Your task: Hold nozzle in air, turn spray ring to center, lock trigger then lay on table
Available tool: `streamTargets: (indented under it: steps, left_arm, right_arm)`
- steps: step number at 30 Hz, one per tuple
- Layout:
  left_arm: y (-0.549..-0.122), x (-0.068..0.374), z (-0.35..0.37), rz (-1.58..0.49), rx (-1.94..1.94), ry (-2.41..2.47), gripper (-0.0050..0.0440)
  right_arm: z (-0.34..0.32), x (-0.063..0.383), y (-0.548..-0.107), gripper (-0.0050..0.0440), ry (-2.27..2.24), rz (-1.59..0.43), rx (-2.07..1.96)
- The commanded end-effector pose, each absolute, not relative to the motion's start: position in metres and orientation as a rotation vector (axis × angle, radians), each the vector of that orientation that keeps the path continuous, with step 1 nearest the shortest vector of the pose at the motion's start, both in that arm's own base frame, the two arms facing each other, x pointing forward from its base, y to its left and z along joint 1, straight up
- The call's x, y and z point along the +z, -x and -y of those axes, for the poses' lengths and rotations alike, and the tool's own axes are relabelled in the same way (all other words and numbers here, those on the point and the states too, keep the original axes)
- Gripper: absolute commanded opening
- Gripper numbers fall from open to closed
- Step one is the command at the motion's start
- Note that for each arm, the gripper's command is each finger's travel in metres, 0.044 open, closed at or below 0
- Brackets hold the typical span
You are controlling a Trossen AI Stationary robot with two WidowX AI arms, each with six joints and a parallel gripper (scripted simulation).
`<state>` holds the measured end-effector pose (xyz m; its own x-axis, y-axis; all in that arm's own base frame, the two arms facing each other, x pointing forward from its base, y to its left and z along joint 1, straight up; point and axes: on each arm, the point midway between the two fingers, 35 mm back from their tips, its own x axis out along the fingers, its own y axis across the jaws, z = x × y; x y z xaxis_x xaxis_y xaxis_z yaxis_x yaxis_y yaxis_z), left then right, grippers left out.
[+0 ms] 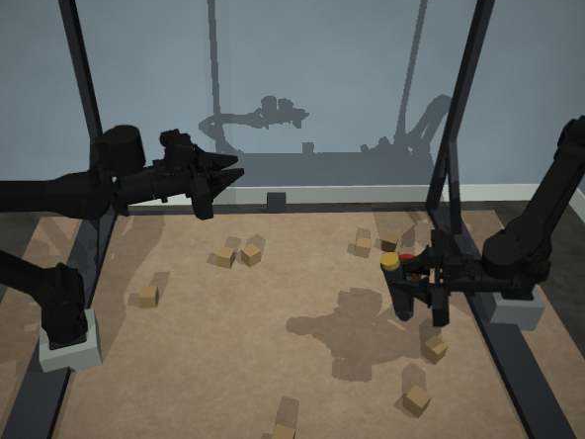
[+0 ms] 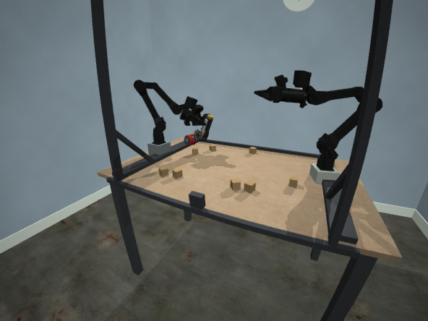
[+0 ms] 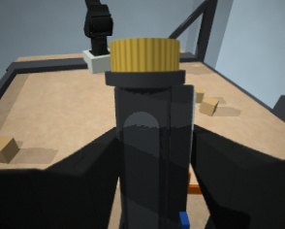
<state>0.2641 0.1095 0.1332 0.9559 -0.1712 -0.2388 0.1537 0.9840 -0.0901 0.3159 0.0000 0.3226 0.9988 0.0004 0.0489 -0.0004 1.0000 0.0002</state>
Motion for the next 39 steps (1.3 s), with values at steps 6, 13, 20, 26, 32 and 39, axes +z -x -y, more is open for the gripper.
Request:
streamTargets:
  steps: [6, 13, 20, 26, 32, 39]
  left_arm:
    - [-0.248, 0.127, -0.112, -0.249, -0.208, 0.066, 0.0165]
    - [-0.224, 0.108, -0.113, -0.257, -0.264, 0.081, 0.0165]
    - [-0.228, 0.109, -0.113, -0.266, -0.257, 0.079, 0.0165]
    - [-0.228, 0.109, -0.113, -0.266, -0.257, 0.079, 0.0165]
    - [-0.228, 0.109, -0.113, -0.266, -0.257, 0.079, 0.0165]
    - [-0.228, 0.102, -0.113, -0.266, -0.257, 0.080, 0.0165]
  right_arm:
    - [-0.001, 0.330, -0.315, 0.0180, -0.005, 0.068, 0.005]
    - [-0.001, 0.330, -0.315, 0.0180, -0.005, 0.068, 0.005]
    - [-0.001, 0.330, -0.315, 0.0180, -0.005, 0.068, 0.005]
    - [-0.001, 0.330, -0.315, 0.0180, -0.005, 0.068, 0.005]
    - [-0.001, 0.330, -0.315, 0.0180, -0.005, 0.068, 0.005]
    - [-0.001, 0.330, -0.315, 0.0180, -0.005, 0.068, 0.005]
